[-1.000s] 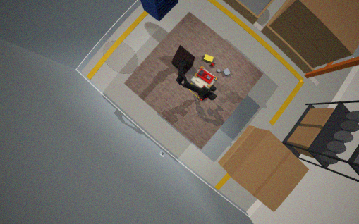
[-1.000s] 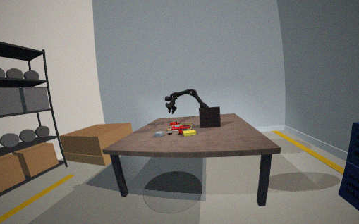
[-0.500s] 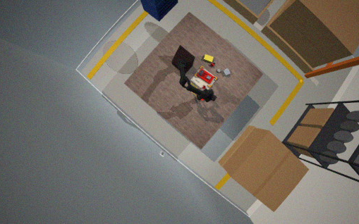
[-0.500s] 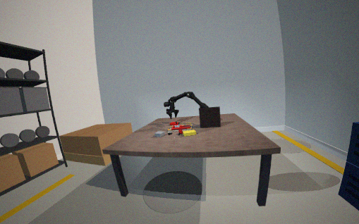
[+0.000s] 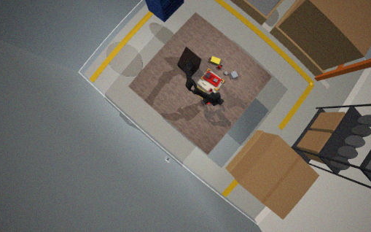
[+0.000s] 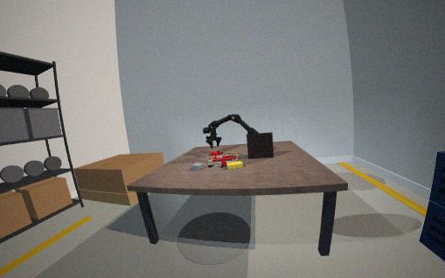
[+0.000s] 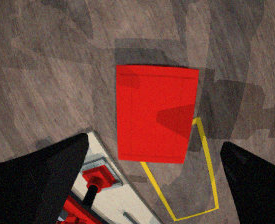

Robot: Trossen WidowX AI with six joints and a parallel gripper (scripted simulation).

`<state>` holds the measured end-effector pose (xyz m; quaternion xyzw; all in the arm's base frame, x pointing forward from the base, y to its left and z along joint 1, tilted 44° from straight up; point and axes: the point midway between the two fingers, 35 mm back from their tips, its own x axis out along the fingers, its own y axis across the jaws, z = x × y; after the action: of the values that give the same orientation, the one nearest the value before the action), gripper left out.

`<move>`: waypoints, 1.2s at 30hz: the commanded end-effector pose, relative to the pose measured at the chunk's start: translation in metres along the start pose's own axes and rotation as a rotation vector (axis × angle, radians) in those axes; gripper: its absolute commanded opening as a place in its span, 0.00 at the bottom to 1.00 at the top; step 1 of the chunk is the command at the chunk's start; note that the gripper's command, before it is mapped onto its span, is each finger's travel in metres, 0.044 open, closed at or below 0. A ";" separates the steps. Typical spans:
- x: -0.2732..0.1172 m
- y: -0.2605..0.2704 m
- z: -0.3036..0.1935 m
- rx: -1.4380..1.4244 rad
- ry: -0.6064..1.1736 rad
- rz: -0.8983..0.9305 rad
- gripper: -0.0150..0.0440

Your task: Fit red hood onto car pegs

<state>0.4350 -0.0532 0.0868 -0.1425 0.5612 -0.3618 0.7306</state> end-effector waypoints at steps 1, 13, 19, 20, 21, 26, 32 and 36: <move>0.006 0.000 -0.001 -0.007 0.004 -0.005 1.00; 0.017 0.000 -0.001 -0.007 0.004 -0.005 1.00; 0.022 0.000 -0.001 -0.007 0.003 -0.006 1.00; 0.023 0.000 -0.001 -0.007 0.003 -0.006 1.00; 0.024 0.000 -0.001 -0.007 0.003 -0.006 1.00; 0.028 0.000 -0.002 -0.007 0.003 -0.006 1.00; 0.033 0.000 -0.002 -0.007 0.003 -0.006 1.00; 0.037 0.000 -0.002 -0.007 0.003 -0.006 1.00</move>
<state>0.4383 -0.0748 0.0641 -0.1433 0.5603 -0.3628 0.7307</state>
